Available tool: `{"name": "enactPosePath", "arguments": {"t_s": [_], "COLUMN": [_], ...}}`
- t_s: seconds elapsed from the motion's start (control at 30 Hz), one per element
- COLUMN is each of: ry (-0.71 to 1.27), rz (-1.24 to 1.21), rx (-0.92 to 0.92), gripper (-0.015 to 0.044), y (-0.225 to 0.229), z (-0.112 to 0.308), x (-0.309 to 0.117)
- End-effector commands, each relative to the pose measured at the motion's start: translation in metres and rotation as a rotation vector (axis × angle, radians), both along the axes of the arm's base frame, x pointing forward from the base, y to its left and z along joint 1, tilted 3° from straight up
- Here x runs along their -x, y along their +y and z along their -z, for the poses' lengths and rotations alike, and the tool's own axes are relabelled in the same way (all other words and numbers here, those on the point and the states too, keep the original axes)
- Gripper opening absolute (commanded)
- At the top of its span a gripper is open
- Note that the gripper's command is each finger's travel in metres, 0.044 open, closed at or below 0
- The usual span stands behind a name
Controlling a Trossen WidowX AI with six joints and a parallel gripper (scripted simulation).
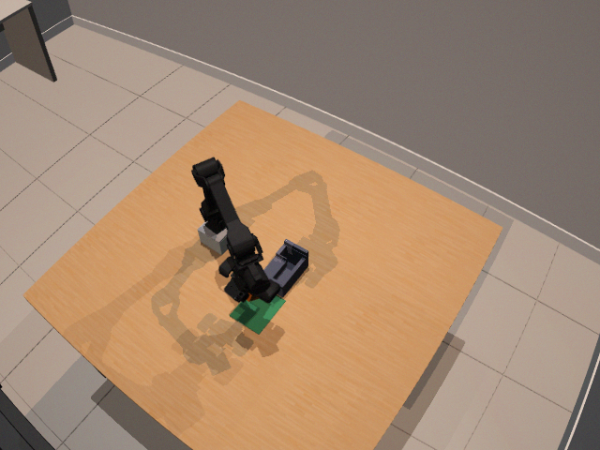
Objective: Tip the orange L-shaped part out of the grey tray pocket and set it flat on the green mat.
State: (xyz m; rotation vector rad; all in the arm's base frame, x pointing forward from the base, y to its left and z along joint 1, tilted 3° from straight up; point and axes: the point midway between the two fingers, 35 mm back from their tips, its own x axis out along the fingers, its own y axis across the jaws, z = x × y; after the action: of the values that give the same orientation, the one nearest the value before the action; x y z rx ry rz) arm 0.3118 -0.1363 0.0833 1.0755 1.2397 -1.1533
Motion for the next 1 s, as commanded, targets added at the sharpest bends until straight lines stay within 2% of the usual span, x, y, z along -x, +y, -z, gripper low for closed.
{"name": "enactPosePath", "arguments": {"t_s": [0.0,0.97], "ry": [0.007,0.007], "rz": [-0.004,-0.004], "rx": [0.000,0.000], "gripper": [0.0000,0.0000], "y": [0.000,-0.002], "z": [0.008,0.054], "x": [0.002,0.003]}}
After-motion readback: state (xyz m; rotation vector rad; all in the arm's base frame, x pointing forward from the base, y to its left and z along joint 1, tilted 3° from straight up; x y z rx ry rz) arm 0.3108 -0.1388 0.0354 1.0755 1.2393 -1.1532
